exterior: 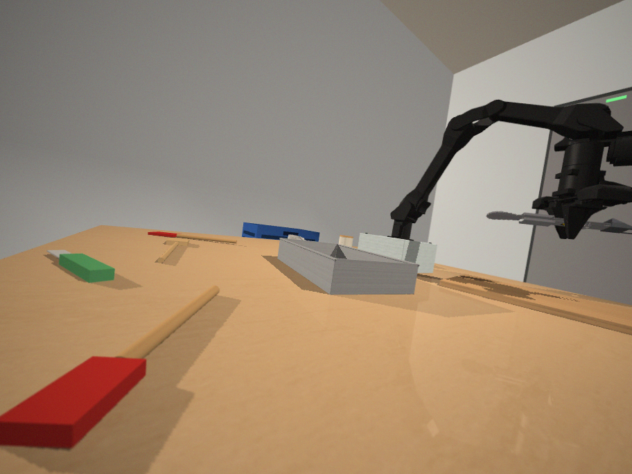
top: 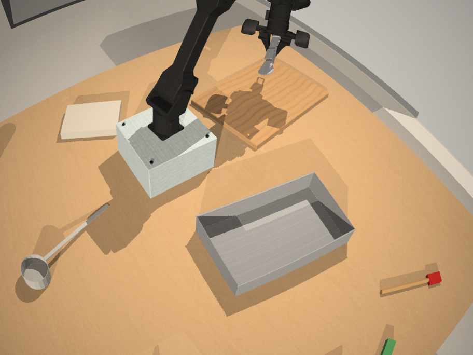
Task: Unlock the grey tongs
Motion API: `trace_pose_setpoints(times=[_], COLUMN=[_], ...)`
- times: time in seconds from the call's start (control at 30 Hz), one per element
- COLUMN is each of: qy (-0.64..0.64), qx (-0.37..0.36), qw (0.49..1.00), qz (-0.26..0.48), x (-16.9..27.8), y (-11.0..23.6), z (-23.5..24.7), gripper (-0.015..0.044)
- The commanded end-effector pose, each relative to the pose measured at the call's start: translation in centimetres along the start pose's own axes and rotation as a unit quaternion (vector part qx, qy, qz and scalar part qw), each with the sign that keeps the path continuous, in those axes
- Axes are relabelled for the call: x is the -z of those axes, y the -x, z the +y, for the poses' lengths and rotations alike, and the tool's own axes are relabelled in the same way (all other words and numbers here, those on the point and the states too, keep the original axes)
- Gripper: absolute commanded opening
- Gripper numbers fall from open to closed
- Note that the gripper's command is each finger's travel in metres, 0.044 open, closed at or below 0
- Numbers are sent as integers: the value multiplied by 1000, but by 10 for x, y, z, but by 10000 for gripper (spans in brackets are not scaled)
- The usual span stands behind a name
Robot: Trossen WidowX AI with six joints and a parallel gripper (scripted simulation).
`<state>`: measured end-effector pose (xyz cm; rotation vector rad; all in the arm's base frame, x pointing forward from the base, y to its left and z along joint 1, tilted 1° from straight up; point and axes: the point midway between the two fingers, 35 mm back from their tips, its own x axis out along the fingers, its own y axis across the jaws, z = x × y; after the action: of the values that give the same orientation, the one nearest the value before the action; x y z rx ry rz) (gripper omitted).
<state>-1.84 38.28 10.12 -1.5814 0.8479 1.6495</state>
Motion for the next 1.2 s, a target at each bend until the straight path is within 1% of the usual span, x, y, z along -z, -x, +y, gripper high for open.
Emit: trace_pose_setpoints(times=[0.0,1.17], qy=[3,3], qx=[2,2], qw=[1000,1000], qz=[0,0], x=[-1,-3], y=[-6,-64], z=[-1,-2], gripper=[-150,-150])
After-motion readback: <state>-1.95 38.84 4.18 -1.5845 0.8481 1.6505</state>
